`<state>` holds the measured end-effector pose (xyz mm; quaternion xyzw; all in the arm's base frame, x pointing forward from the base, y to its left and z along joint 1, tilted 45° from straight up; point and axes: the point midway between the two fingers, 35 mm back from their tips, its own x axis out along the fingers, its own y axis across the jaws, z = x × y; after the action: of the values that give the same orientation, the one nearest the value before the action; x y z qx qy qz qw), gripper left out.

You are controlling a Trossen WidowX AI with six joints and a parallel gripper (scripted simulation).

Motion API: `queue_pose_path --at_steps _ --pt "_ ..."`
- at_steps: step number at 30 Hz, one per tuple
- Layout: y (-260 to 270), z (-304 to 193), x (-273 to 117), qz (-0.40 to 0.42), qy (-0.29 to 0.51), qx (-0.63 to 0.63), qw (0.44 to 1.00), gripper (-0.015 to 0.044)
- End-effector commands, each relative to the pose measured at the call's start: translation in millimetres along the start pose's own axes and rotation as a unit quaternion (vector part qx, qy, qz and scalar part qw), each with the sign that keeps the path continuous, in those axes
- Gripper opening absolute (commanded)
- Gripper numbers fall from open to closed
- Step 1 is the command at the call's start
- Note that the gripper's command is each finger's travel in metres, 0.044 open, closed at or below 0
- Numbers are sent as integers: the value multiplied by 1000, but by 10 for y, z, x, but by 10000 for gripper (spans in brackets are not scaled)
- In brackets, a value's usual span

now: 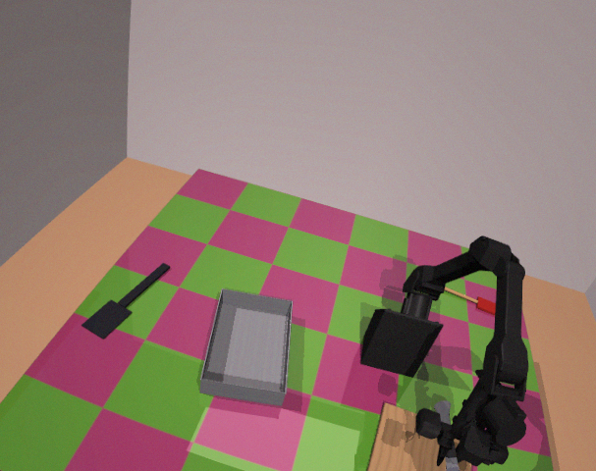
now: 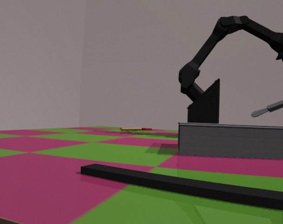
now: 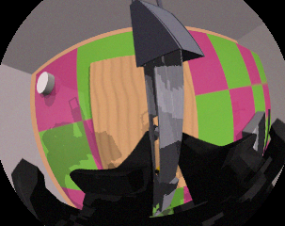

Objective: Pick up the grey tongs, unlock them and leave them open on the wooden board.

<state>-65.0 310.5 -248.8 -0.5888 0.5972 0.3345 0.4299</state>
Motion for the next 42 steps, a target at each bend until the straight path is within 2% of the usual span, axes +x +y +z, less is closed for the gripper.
queue_pose_path --at_steps 1,21,42 --pt "2 -10 4 5 28 0 1000 -150" --pt "-24 -178 31 20 160 14 987 -150" --pt "-8 -219 199 22 151 15 988 -150"
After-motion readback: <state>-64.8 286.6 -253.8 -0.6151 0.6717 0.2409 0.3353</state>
